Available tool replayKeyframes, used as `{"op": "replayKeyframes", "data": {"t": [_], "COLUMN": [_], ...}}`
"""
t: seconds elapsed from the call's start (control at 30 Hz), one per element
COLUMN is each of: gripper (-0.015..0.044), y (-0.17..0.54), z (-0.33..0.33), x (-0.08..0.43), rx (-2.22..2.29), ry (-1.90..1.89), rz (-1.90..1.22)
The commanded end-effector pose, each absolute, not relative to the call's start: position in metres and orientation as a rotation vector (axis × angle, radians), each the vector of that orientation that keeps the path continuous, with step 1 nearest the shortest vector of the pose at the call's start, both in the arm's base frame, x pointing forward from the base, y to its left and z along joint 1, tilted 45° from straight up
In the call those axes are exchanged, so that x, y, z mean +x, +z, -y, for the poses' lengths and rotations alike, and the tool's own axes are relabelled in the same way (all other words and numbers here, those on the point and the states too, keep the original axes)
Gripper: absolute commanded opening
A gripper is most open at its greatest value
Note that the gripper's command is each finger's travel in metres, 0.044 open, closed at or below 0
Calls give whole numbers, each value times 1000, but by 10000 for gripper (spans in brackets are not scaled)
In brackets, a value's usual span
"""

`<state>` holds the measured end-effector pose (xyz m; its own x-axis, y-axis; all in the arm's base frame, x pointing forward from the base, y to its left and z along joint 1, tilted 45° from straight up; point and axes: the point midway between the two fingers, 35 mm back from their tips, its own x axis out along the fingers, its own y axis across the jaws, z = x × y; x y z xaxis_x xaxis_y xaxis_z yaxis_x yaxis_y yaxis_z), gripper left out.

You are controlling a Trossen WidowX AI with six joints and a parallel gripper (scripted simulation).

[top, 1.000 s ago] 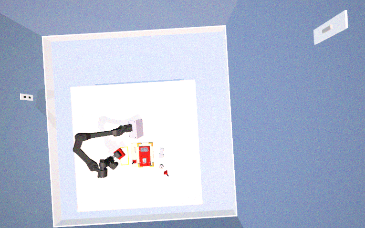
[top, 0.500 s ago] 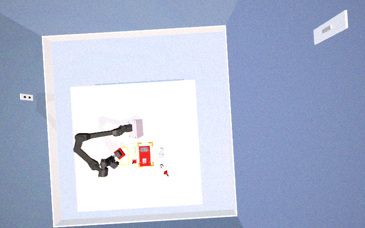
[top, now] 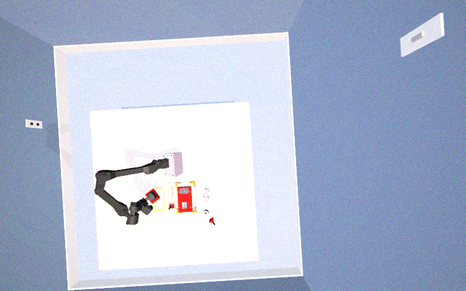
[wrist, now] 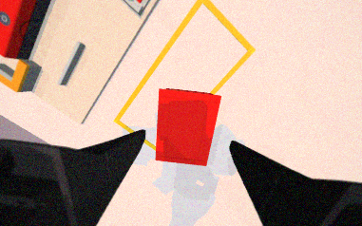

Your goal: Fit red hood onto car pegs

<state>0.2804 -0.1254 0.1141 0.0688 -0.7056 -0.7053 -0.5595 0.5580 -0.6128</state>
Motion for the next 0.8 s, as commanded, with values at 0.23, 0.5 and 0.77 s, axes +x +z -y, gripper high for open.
{"op": "replayKeyframes", "data": {"t": [0.23,0.5,0.77], "gripper": [440,440,440], "y": [105,101,99], "z": [133,138,139], "x": [279,279,279], "rx": [-1097,-1098,-1098], "ry": [-145,-146,-146], "rz": [-1605,-1605,-1605]}}
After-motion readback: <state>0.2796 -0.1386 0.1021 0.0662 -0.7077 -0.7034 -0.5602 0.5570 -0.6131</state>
